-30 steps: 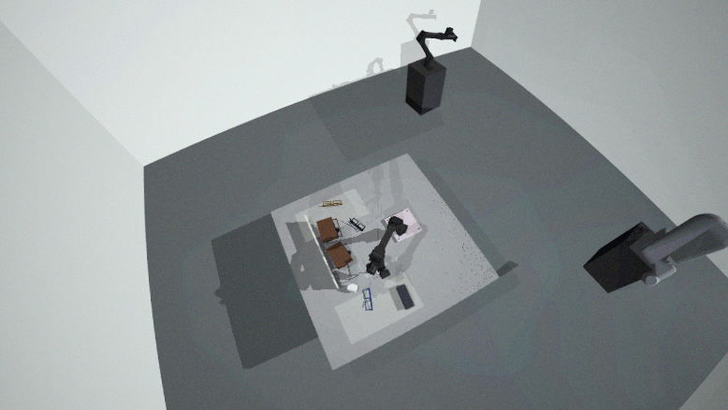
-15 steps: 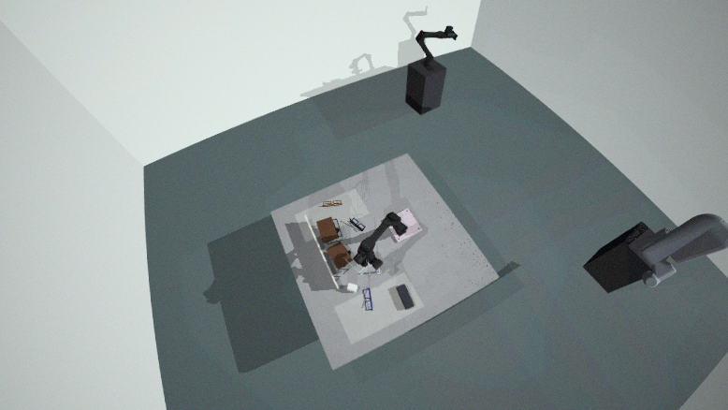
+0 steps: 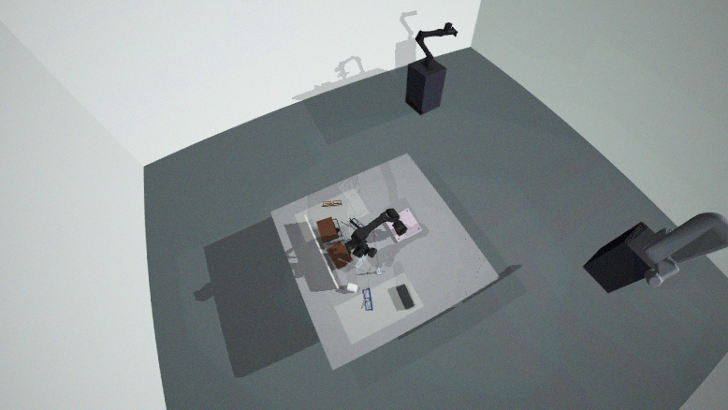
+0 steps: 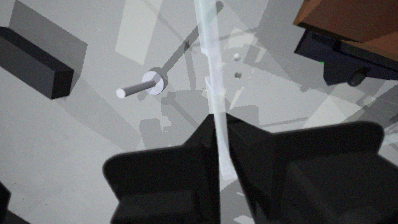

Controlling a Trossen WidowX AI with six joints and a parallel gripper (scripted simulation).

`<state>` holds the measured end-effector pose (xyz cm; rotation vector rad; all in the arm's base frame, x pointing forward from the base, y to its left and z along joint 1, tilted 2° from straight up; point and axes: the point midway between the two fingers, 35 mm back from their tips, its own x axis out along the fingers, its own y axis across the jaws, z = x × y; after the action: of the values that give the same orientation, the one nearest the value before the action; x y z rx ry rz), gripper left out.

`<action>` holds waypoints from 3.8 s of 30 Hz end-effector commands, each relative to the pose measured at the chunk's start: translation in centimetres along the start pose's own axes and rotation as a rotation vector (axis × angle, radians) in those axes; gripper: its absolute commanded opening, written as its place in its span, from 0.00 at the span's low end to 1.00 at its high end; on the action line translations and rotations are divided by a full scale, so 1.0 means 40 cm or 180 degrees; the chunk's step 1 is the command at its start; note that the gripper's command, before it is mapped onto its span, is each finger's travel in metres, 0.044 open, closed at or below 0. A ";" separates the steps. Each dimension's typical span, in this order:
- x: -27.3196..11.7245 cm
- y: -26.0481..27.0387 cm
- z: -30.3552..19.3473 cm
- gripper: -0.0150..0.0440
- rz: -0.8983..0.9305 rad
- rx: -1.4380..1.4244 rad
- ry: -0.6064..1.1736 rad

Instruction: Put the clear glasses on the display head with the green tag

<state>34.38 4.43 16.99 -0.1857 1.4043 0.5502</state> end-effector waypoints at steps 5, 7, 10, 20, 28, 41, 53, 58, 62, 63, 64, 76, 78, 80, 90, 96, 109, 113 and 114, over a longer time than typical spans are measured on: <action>-0.034 -0.076 -0.043 0.25 0.0015 -0.0508 -0.0178; -0.041 -0.095 -0.056 0.25 0.0010 -0.0634 -0.0219; -0.052 -0.121 -0.075 0.25 -0.0004 -0.0823 -0.0282; -0.090 -0.203 -0.147 0.25 -0.0111 -0.1458 -0.0489; -0.120 -0.260 -0.211 0.25 -0.0266 -0.1967 -0.0638; -0.167 -0.334 -0.325 0.25 -0.0642 -0.2793 -0.0802; -0.209 -0.381 -0.438 0.25 -0.1103 -0.3548 -0.0815; -0.225 -0.395 -0.487 0.25 -0.1317 -0.3858 -0.0769; -0.238 -0.404 -0.526 0.25 -0.1494 -0.4104 -0.0707; -0.241 -0.405 -0.536 0.25 -0.1538 -0.4165 -0.0688; -0.245 -0.407 -0.546 0.25 -0.1583 -0.4226 -0.0667; -0.254 -0.414 -0.590 0.25 -0.1738 -0.4445 -0.0562; -0.254 -0.414 -0.590 0.25 -0.1738 -0.4445 -0.0562; -0.254 -0.414 -0.590 0.25 -0.1738 -0.4445 -0.0562; -0.254 -0.414 -0.590 0.25 -0.1738 -0.4445 -0.0562; -0.248 -0.410 -0.583 0.25 -0.1677 -0.4423 -0.0557; -0.172 -0.348 -0.505 0.25 -0.1003 -0.4141 -0.0348; -0.150 -0.326 -0.485 0.25 -0.0828 -0.4047 -0.0232; -0.145 -0.321 -0.480 0.25 -0.0789 -0.4023 -0.0199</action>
<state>22.86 -17.51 17.01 -1.3359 0.7257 1.1354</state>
